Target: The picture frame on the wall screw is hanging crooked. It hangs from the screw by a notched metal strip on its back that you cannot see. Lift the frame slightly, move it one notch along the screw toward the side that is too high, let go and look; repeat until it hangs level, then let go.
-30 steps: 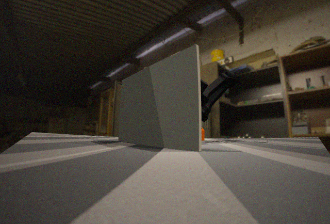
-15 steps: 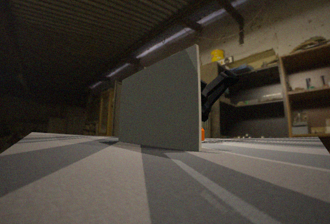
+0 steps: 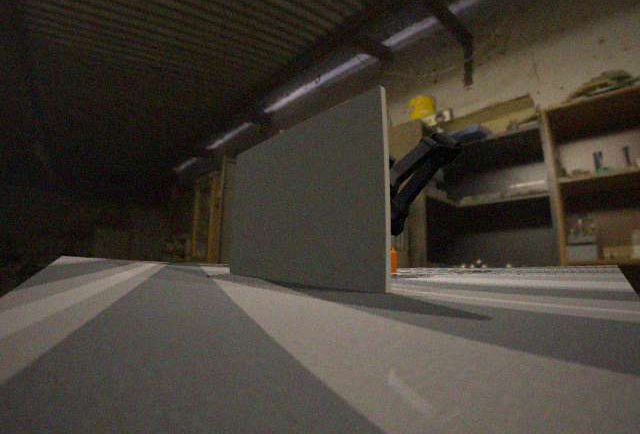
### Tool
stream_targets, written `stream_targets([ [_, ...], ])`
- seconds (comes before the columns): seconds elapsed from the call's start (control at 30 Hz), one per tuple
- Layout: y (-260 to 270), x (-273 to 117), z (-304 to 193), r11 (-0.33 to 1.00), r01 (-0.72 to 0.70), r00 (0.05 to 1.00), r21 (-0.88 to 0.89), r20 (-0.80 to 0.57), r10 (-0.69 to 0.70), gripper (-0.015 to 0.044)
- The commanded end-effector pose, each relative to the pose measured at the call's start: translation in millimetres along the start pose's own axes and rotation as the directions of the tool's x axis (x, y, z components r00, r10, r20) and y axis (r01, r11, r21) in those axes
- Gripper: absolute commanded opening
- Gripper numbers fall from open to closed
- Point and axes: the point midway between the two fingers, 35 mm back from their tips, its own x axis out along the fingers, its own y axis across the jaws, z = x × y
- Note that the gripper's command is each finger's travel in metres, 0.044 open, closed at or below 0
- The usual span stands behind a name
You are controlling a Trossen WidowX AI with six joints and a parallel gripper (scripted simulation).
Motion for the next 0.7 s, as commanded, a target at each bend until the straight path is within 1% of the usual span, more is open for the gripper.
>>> stream_targets([
  [0.0, 0.2, 6.1, 0.5, 1.000, -0.001, 1.000, 0.003, -0.001, 0.001, 0.0260],
  [0.47, 0.2, 6.1, 0.5, 1.000, -0.001, 1.000, 0.003, -0.001, 0.001, 0.0260],
  [0.67, 0.2, 6.1, 0.5, 1.000, -0.001, 1.000, 0.003, -0.001, 0.001, 0.0103],
])
